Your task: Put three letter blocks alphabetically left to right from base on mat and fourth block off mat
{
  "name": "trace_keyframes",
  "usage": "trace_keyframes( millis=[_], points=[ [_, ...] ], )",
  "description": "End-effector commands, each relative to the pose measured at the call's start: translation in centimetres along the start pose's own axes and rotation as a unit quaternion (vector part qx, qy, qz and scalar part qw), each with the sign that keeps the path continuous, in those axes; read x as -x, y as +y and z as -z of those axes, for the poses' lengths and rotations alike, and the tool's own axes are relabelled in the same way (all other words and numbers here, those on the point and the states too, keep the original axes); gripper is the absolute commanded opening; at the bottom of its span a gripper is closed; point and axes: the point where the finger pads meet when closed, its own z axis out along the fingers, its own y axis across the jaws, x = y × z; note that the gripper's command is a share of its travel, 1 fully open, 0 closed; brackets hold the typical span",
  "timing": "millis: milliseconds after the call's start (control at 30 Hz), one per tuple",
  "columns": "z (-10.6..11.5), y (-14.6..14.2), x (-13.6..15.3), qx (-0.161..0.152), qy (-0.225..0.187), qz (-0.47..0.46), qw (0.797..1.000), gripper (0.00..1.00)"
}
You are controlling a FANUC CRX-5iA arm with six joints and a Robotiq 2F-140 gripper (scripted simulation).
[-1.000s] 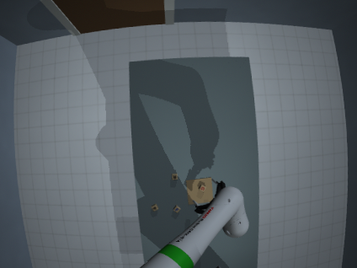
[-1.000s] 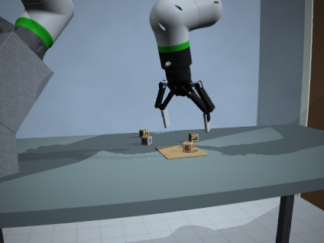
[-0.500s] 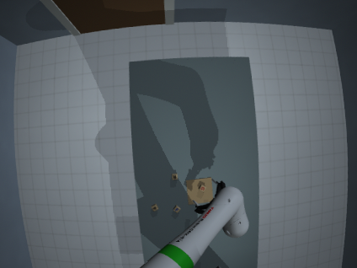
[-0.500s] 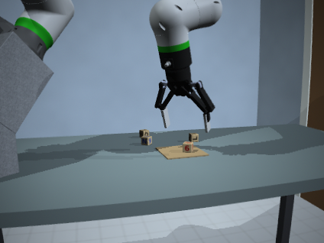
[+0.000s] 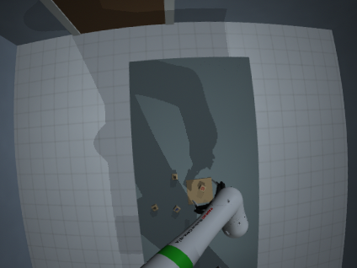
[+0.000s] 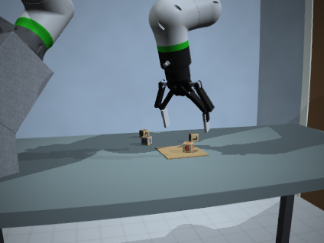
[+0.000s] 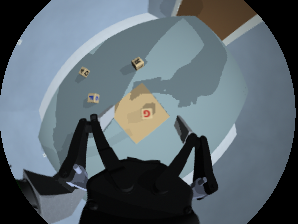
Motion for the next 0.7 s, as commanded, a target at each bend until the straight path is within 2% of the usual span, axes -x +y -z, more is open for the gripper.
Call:
trace_keyframes(
  millis=[0, 200, 667],
  points=[
    [0.1, -0.3, -0.1, 0.003, -0.003, -0.016, 1.000, 1.00],
    [0.7, -2.4, -0.6, 0.018, -0.019, -0.103, 0.994, 1.00],
    [1.4, -5.2, -1.4, 0.038, -0.041, -0.217, 0.975, 1.00]
  ],
)
